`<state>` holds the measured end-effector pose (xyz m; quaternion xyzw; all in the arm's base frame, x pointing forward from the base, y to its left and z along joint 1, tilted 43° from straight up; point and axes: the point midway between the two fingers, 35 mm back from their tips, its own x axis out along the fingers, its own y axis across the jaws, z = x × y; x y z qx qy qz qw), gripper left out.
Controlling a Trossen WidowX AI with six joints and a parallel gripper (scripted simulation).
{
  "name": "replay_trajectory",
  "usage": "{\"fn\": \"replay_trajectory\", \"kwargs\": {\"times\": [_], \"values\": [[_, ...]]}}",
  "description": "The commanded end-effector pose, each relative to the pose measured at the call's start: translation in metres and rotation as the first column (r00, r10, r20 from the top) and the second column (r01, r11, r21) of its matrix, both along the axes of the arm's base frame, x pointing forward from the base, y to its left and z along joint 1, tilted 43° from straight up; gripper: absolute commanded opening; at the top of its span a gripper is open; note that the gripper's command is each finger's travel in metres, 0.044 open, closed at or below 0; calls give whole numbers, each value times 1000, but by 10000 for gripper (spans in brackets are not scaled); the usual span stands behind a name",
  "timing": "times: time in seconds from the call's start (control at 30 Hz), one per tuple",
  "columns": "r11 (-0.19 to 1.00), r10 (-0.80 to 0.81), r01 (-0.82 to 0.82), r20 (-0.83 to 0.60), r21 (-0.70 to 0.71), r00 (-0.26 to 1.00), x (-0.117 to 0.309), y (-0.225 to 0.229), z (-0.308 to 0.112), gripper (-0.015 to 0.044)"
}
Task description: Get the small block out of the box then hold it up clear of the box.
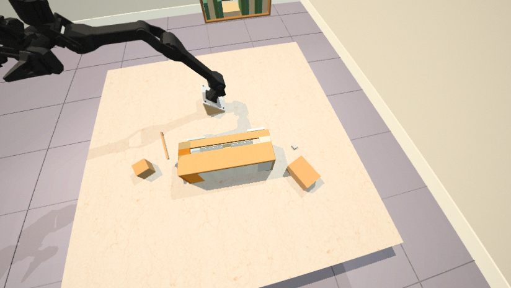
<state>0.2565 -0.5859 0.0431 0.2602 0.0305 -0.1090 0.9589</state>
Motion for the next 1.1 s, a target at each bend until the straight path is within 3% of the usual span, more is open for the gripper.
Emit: {"fn": "replay_trajectory", "kwargs": {"times": [0.0, 0.27, 0.47, 0.77, 1.07], "values": [[1000, 3, -3, -5, -3, 1000, 2, 1, 0, 400], [964, 188, -224, -227, -145, 956, 81, 79, -11, 400], [843, 377, -490, -407, -222, 832, 121, 168, -18, 400], [525, 600, -815, -572, -245, 559, 132, 292, -16, 400], [51, 747, -971, -637, -233, 192, 101, 414, 3, 400]]}}
